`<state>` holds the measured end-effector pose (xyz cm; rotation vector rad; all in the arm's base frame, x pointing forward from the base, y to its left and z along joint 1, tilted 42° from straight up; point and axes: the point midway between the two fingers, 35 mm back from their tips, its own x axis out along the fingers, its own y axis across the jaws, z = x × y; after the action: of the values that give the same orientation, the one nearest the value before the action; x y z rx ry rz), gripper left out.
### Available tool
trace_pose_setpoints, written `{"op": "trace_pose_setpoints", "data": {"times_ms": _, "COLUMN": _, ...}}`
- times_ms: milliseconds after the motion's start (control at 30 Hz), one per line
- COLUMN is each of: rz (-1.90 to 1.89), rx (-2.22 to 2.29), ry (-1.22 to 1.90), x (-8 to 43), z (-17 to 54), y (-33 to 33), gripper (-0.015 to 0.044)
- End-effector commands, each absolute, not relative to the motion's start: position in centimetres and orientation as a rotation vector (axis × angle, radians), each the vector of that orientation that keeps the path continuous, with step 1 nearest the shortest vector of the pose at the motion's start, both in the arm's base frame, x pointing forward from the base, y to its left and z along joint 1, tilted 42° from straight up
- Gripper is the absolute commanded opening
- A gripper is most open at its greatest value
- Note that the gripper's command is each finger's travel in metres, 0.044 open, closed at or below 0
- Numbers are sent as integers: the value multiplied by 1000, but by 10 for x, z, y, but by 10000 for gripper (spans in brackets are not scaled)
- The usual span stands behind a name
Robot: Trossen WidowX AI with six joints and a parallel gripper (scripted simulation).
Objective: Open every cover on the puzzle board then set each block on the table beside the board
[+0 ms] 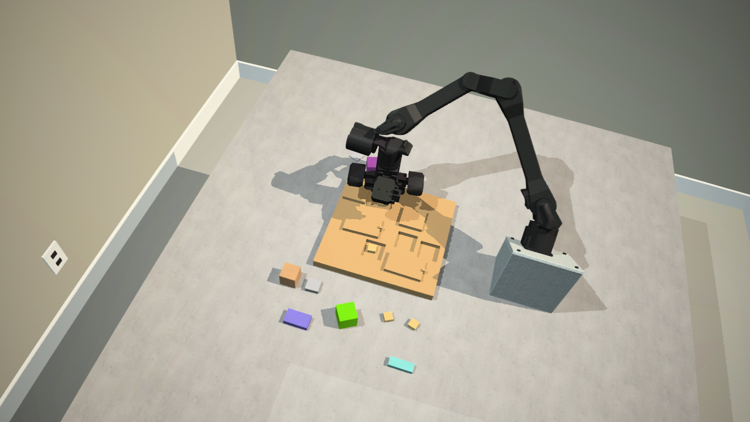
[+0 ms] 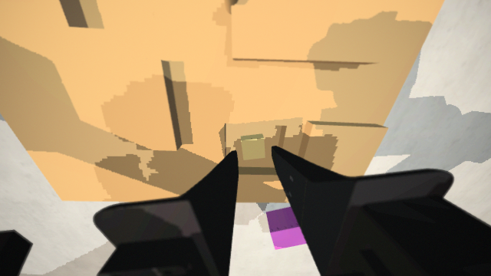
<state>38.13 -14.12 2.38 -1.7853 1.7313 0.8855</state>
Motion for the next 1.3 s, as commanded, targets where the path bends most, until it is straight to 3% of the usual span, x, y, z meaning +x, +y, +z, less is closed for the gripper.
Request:
{"op": "trace_pose_setpoints", "data": {"times_ms": 0, "rz": 887, "rx": -1788, "ry": 1733, "x": 381, "z": 23, "y": -142, "gripper": 144}}
{"op": "trace_pose_setpoints", "data": {"times_ms": 567, "rz": 886, "rx": -1788, "ry": 1734, "x": 381, "z": 15, "y": -150, "gripper": 144}}
{"op": "trace_pose_setpoints", "data": {"times_ms": 900, "rz": 884, "rx": -1787, "ry": 1732, "x": 381, "z": 16, "y": -148, "gripper": 80}}
{"op": "trace_pose_setpoints", "data": {"times_ms": 1267, "rz": 885, "rx": -1786, "ry": 1732, "x": 382, "z": 22, "y": -143, "gripper": 80}}
